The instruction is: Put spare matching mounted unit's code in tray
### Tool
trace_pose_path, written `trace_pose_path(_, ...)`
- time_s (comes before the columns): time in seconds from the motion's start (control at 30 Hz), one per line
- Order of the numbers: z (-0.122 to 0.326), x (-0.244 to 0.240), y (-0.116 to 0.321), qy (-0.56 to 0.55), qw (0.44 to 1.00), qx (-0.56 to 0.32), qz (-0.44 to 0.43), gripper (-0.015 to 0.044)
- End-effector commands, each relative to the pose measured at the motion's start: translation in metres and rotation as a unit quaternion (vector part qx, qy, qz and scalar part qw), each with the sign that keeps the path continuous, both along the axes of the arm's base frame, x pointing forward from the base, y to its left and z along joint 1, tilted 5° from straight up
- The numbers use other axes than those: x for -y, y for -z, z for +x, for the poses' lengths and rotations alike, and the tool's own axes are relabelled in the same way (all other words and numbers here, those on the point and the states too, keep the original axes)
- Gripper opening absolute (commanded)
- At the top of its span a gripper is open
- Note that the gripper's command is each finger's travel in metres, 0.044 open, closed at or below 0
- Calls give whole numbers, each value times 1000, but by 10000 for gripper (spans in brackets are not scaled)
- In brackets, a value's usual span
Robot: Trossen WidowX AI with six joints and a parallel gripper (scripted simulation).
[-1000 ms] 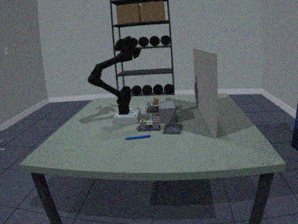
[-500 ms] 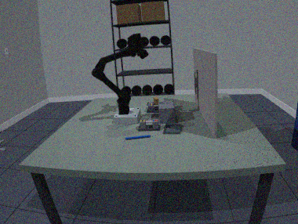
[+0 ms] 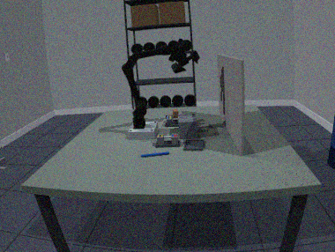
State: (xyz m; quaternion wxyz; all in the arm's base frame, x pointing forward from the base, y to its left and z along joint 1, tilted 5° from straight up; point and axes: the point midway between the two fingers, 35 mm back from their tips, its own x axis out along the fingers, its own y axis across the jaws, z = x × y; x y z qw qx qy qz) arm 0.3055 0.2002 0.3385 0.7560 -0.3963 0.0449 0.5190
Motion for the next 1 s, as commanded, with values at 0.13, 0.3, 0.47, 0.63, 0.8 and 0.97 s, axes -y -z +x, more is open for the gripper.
trace_pose_path(0.13, 58, 73, 71, 301, 910, -282, -41, 440)
trace_pose_path(0.3, 69, 141, 117, 519, 742, -417, -77, 440)
trace_pose_path(0.47, 64, 191, 141, 653, 591, -461, -108, 440)
trace_pose_path(0.63, 64, 191, 141, 653, 591, -461, -108, 440)
trace_pose_path(0.8, 64, 191, 141, 653, 591, -461, -108, 440)
trace_pose_path(0.97, 64, 191, 141, 653, 591, -461, -108, 440)
